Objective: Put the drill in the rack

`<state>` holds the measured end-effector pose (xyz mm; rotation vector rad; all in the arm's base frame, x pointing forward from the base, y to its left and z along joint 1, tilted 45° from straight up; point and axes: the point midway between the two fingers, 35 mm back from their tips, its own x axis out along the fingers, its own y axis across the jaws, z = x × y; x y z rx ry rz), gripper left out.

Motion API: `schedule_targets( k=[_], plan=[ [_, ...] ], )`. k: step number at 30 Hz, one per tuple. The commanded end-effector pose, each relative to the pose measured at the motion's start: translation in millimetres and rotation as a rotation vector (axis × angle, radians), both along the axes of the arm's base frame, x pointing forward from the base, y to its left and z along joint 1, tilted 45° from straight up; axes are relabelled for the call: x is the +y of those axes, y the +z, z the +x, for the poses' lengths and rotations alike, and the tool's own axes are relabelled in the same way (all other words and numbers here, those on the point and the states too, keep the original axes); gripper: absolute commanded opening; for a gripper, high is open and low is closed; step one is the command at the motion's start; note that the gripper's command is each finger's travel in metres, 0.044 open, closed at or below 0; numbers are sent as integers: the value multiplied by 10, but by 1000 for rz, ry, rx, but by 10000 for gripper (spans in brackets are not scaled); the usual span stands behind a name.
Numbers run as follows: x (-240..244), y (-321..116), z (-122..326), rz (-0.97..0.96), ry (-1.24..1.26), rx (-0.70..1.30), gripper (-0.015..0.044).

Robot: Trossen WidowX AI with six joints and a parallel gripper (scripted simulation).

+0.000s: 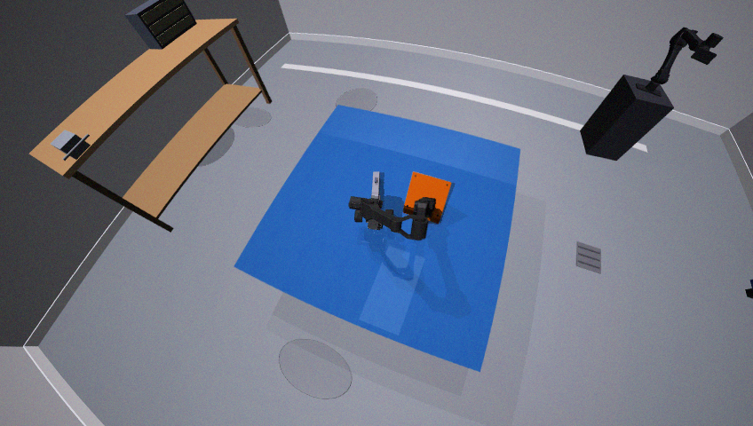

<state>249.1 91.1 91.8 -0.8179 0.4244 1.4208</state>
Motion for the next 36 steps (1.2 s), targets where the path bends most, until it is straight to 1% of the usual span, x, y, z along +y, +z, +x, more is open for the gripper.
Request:
schedule_targets(
  k=[1, 36],
  plan=[
    [-23, 21, 0, -5, 0, -7, 0],
    [-129, 94, -79, -6, 0, -6, 0]
  ],
)
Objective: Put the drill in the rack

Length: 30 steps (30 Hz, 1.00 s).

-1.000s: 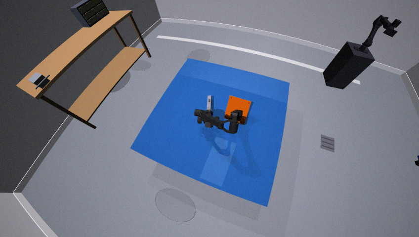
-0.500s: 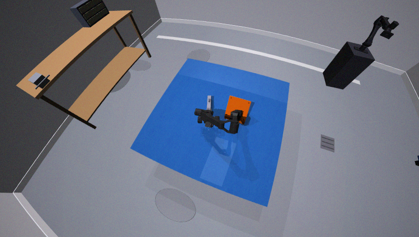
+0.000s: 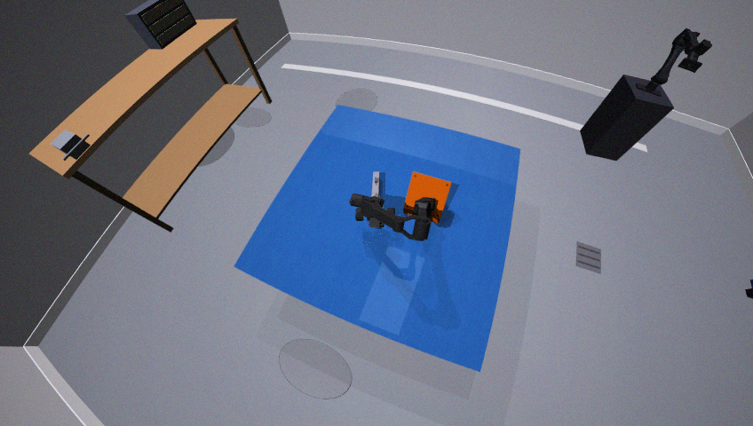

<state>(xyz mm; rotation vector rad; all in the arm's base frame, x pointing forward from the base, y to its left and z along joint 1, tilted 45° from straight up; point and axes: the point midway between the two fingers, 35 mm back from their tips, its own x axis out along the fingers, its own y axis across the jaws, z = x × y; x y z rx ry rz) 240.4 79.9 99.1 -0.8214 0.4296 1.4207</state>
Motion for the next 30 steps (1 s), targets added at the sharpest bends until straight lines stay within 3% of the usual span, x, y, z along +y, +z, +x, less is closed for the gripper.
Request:
schedule_targets(
  k=[1, 30],
  plan=[
    [-21, 23, 7, 0, 0, -7, 0],
    [-105, 62, -23, -1, 0, -7, 0]
  ],
)
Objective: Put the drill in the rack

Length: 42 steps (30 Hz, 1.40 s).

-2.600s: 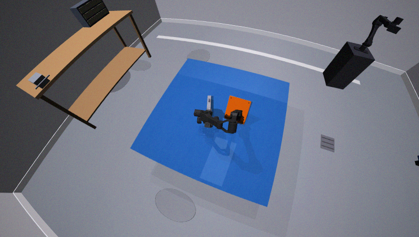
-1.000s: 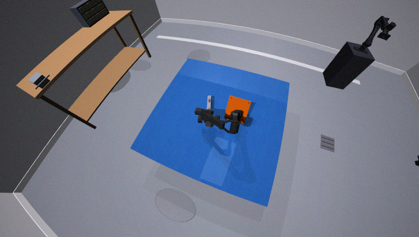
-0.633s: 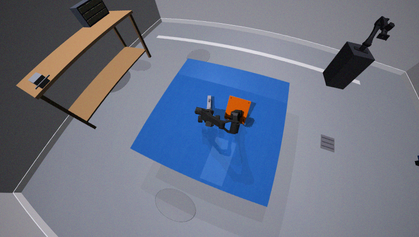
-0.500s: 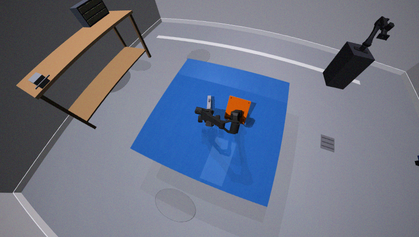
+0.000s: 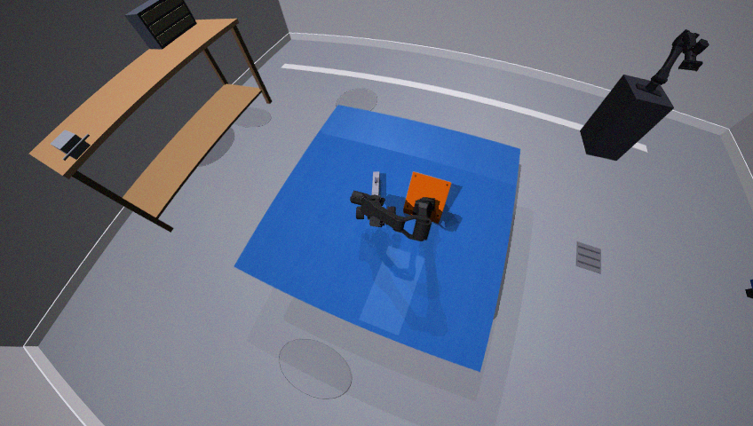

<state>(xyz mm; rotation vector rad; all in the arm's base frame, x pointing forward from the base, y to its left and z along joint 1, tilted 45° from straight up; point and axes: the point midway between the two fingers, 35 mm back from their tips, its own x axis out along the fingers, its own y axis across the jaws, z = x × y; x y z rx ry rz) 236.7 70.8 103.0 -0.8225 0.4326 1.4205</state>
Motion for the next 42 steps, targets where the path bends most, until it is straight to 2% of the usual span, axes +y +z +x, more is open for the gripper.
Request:
schedule_targets(
  k=[1, 42],
  plan=[
    [-16, 25, 13, 2, 1, -8, 0],
    [-98, 82, 14, 1, 1, -8, 0]
  ],
)
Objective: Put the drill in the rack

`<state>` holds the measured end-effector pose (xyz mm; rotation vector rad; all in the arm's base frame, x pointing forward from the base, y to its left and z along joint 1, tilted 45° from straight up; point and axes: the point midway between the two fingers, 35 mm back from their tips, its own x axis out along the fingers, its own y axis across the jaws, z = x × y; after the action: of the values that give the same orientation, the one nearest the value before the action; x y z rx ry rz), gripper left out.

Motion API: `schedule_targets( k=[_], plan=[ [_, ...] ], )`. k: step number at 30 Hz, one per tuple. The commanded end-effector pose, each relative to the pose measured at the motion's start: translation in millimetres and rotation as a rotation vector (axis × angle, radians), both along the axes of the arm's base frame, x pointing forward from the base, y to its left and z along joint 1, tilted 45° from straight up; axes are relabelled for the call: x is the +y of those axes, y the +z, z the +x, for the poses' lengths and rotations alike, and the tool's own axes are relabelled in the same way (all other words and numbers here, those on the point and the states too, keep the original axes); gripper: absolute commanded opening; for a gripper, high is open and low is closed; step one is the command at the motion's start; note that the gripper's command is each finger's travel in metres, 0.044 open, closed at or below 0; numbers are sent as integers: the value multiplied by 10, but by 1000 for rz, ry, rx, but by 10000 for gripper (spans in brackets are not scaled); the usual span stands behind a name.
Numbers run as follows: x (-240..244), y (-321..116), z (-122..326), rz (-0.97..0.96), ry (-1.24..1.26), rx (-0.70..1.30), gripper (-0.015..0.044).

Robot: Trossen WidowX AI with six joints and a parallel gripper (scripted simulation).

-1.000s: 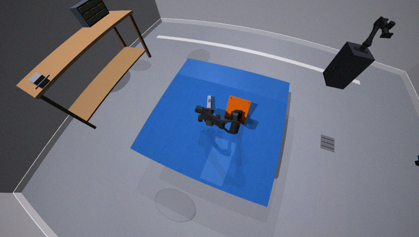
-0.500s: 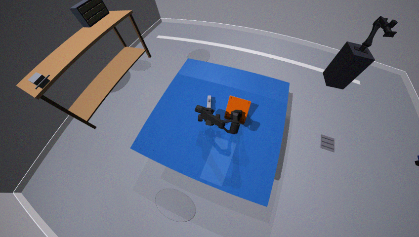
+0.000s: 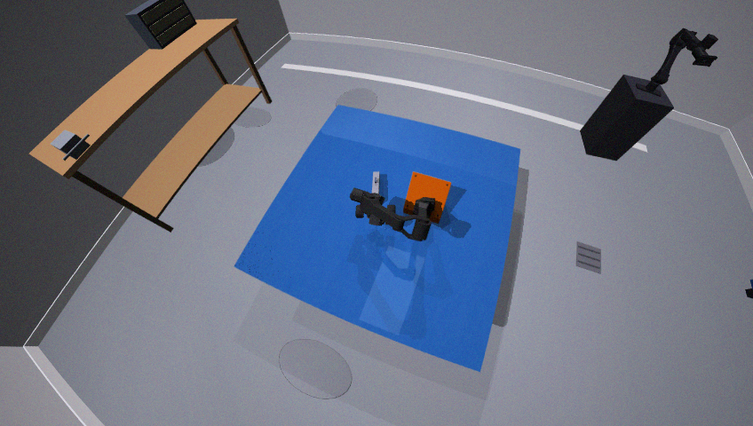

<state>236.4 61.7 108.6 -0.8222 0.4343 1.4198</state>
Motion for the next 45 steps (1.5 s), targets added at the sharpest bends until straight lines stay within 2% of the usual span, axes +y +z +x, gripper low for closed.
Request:
schedule_targets(
  k=[1, 45],
  plan=[
    [-8, 27, 18, 2, 2, -9, 0],
    [-38, 86, 58, 2, 2, -9, 0]
  ],
)
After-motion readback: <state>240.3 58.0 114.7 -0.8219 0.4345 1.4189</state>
